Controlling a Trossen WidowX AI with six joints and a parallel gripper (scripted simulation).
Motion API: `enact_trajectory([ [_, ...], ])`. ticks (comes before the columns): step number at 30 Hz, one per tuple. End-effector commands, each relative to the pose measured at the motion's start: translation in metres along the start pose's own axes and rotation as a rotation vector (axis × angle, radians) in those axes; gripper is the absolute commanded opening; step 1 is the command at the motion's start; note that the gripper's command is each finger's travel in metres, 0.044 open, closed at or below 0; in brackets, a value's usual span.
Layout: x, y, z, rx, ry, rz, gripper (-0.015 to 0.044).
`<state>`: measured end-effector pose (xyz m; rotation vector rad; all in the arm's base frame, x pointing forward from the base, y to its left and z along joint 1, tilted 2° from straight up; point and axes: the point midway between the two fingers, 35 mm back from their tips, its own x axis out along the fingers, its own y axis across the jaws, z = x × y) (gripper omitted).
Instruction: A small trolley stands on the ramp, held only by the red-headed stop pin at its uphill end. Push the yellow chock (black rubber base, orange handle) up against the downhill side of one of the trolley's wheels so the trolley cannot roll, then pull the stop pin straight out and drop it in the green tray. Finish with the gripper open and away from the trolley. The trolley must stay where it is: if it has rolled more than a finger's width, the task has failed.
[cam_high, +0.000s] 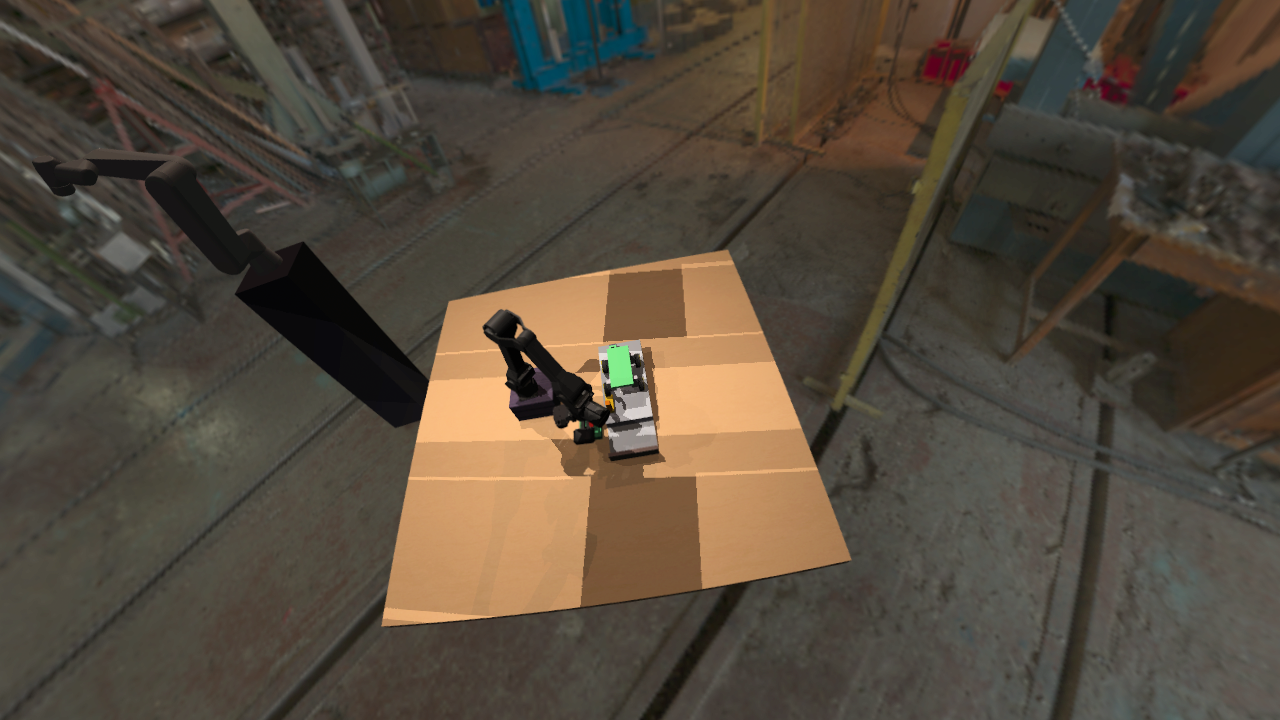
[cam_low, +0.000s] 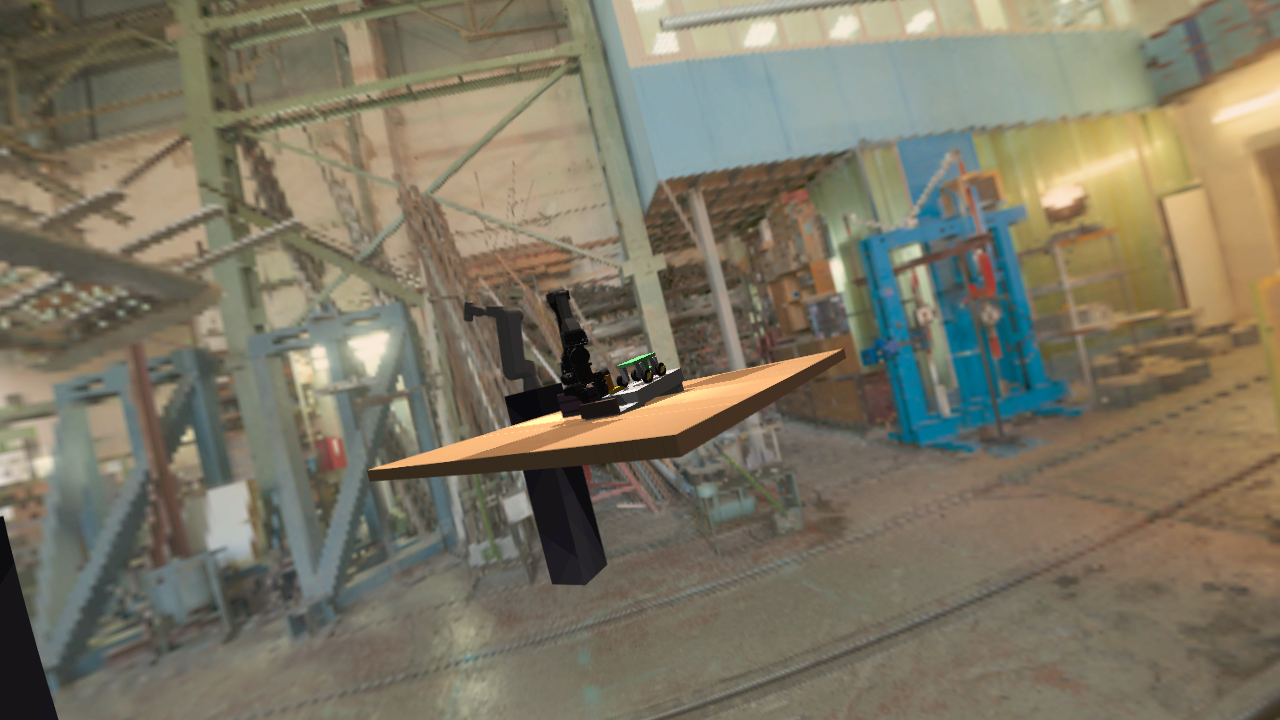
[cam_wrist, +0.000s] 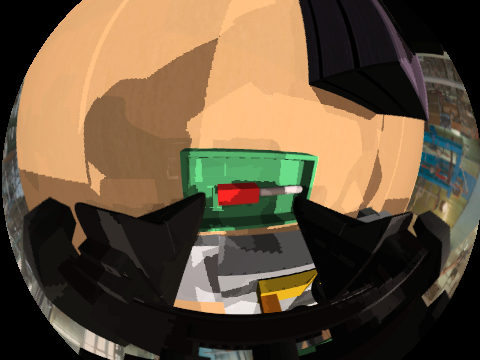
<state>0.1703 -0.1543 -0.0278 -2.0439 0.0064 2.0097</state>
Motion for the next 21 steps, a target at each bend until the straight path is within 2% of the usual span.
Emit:
enact_trajectory([
  [1, -0.013, -0.001, -0.001, -0.004, 0.005, 0.007, 0.034],
  [3, -0.02, -0.003, 0.0, -0.005, 0.005, 0.008, 0.034],
  [7, -0.031, -0.005, -0.001, -0.005, 0.005, 0.008, 0.044],
  [21, -0.08, -0.011, -0.001, -0.005, 0.005, 0.009, 0.044],
])
